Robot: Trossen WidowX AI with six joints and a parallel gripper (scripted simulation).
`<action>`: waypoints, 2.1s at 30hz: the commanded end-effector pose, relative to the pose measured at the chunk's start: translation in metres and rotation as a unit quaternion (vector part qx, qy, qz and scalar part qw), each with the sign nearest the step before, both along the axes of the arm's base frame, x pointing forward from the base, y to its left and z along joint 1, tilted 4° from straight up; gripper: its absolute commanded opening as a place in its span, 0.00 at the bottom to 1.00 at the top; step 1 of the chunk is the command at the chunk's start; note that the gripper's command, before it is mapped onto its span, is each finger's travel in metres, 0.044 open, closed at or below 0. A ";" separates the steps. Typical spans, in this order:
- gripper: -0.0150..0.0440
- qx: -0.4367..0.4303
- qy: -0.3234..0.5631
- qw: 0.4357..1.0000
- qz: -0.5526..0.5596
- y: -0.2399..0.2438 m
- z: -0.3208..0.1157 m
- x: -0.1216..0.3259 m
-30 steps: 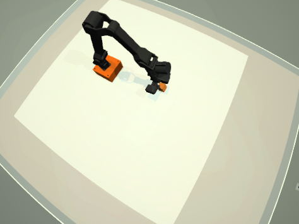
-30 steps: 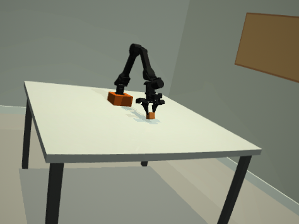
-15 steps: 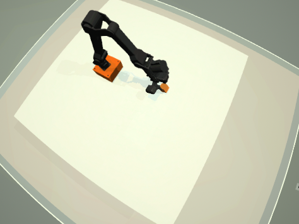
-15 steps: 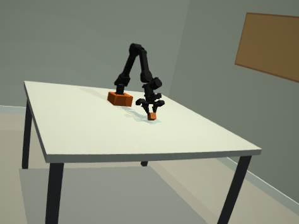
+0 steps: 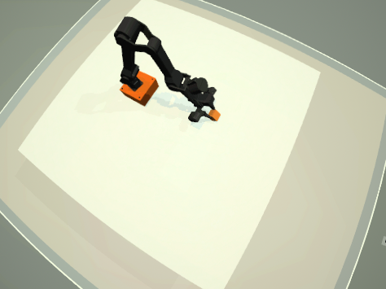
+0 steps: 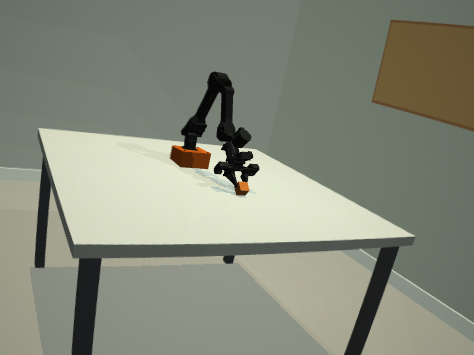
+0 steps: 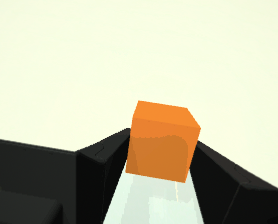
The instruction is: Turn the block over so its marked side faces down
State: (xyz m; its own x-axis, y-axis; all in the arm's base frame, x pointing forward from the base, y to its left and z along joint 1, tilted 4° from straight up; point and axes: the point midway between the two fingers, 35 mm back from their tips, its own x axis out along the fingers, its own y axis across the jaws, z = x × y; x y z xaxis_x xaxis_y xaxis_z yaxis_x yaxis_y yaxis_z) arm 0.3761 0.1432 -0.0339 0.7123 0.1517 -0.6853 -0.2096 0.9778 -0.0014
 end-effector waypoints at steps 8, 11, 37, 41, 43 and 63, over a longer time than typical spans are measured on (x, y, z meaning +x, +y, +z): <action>0.25 0.011 -0.071 0.997 -0.001 -0.007 -0.008 -0.014; 0.25 0.015 -0.088 0.996 -0.002 -0.008 -0.006 -0.017; 0.61 0.019 -0.107 0.994 -0.002 -0.008 -0.004 -0.018; 0.79 0.019 -0.107 0.994 -0.002 -0.008 -0.004 -0.018; 0.88 0.019 -0.107 0.994 -0.002 -0.008 -0.004 -0.018; 1.00 0.019 -0.107 0.994 -0.002 -0.008 -0.004 -0.018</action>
